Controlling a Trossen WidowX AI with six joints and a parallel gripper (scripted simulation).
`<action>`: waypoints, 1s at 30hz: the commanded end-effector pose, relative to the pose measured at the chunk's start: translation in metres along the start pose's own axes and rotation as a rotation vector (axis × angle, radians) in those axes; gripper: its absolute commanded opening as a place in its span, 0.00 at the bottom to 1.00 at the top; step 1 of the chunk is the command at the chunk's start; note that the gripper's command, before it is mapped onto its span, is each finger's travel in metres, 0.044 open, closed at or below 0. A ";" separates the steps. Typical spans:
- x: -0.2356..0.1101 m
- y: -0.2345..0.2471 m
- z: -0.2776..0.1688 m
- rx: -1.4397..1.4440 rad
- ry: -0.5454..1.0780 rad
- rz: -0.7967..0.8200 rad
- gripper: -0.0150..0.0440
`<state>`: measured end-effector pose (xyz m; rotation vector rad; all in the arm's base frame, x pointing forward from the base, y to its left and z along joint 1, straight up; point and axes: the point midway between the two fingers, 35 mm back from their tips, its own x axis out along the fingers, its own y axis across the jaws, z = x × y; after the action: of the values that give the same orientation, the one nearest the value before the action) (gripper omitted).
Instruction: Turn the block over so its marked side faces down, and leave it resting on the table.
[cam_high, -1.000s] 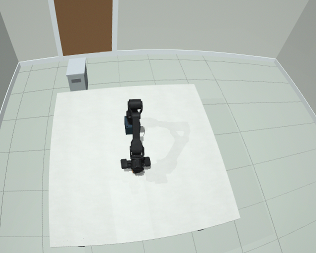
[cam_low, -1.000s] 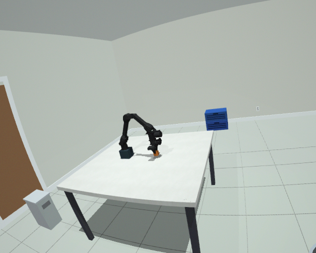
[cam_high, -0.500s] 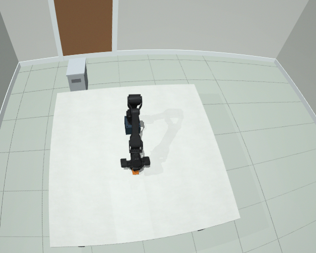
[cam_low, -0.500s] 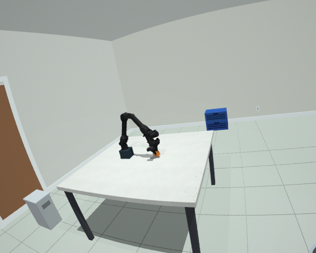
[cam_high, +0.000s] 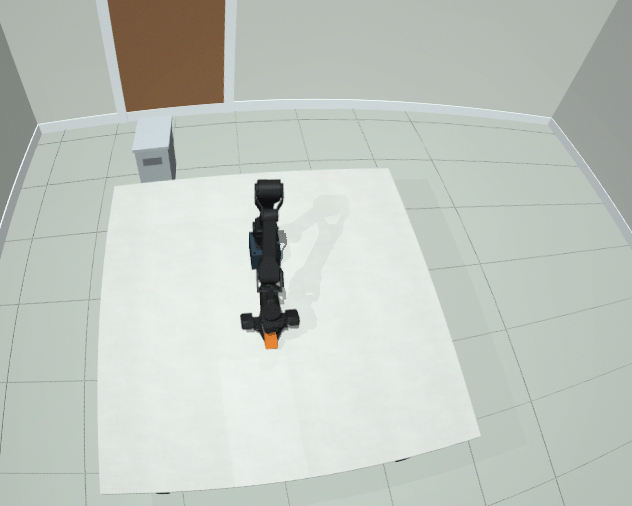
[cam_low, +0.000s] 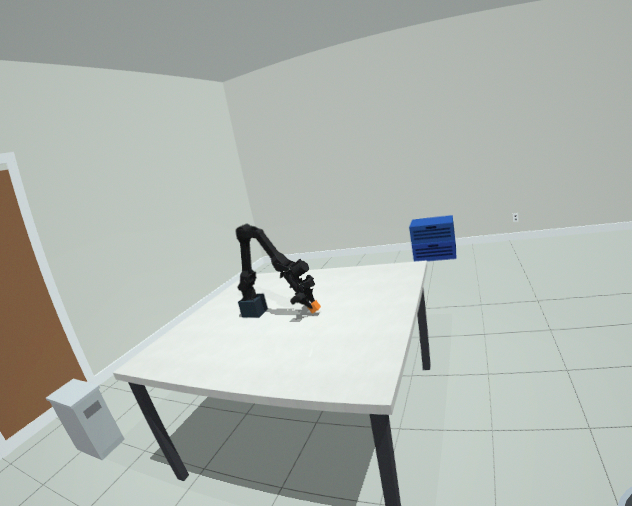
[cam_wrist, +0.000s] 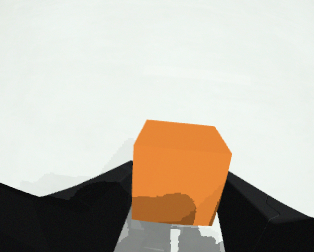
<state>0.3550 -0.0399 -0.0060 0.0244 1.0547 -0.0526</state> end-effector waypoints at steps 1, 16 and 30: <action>-0.003 0.001 0.000 -0.006 -0.037 0.004 0.25; 0.026 0.000 -0.001 -0.002 -0.208 0.005 0.25; 0.035 0.000 -0.009 -0.002 -0.398 0.006 0.25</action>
<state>0.3714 -0.0422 -0.0324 0.0071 0.6822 -0.0518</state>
